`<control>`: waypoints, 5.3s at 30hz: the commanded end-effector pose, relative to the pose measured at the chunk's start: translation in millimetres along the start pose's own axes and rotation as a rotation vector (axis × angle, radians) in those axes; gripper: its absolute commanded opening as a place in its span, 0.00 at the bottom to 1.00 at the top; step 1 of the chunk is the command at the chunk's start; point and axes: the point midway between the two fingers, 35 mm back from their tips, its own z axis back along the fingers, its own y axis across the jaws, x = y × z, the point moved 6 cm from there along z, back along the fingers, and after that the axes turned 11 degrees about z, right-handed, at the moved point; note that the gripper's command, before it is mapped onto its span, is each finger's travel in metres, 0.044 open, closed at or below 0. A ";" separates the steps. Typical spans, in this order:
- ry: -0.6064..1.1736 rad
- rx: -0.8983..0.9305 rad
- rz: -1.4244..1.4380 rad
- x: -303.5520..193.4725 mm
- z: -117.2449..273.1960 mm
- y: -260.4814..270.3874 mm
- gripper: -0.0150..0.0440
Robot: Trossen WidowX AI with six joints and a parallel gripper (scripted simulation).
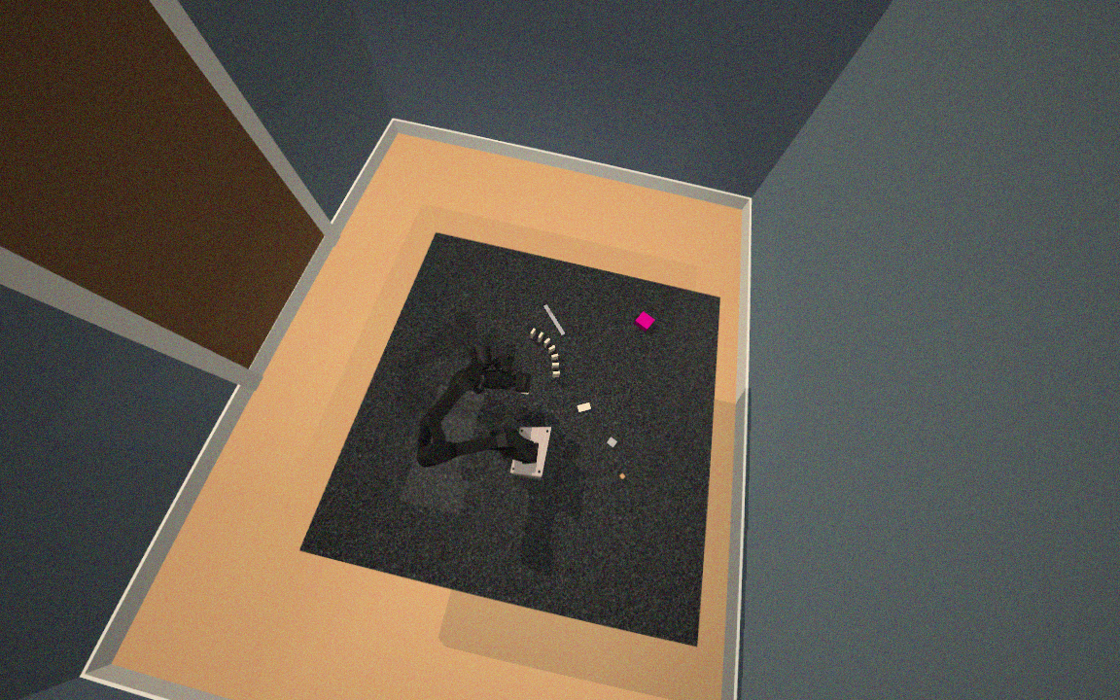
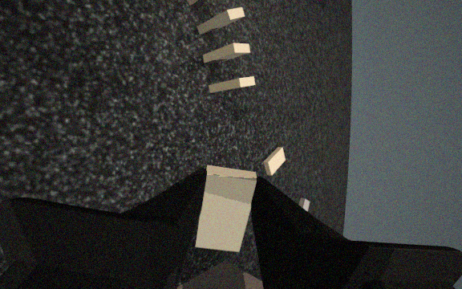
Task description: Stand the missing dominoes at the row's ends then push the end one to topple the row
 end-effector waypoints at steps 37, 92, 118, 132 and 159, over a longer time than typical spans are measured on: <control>-0.930 0.011 -0.468 -38.5 13.1 30.6 0.44; -1.078 0.147 -0.685 -50.5 -0.8 58.1 0.44; -1.077 0.145 -0.683 -56.9 -28.0 86.6 0.44; -1.083 0.146 -0.678 -65.1 -45.8 99.4 0.44; -1.092 0.150 -0.672 -74.2 -61.6 107.7 0.61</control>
